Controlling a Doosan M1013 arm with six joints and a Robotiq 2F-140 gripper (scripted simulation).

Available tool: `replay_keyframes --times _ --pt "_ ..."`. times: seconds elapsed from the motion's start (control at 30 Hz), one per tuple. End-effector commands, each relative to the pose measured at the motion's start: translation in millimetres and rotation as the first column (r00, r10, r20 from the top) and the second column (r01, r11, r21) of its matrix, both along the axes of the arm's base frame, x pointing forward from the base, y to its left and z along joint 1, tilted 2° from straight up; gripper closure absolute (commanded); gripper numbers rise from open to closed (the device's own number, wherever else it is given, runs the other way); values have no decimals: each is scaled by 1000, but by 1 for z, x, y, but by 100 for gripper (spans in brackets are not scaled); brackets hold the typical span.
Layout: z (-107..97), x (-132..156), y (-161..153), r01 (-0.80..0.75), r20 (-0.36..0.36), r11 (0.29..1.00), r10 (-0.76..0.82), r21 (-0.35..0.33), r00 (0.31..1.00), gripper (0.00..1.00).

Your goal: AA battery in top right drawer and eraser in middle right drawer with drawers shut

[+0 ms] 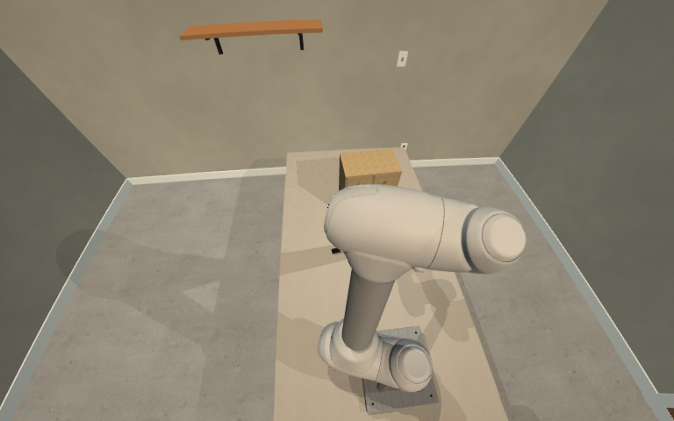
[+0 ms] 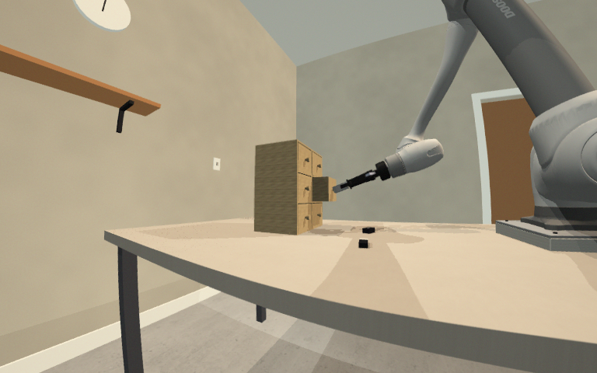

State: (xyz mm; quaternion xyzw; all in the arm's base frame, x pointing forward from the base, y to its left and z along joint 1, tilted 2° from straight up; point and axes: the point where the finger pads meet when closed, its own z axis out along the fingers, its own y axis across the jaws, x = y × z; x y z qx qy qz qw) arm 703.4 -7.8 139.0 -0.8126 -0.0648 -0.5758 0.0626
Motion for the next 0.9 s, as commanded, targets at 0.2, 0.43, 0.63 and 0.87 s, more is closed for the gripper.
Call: replay_keyframes --times 0.2,0.43,0.63,0.87 --pt "0 0 0 0 0 1000 0 0 1000 92" --pt "0 0 0 0 0 1000 0 0 1000 87" --pt "0 0 0 0 0 1000 0 0 1000 82" --pt "0 0 0 0 0 1000 0 0 1000 80"
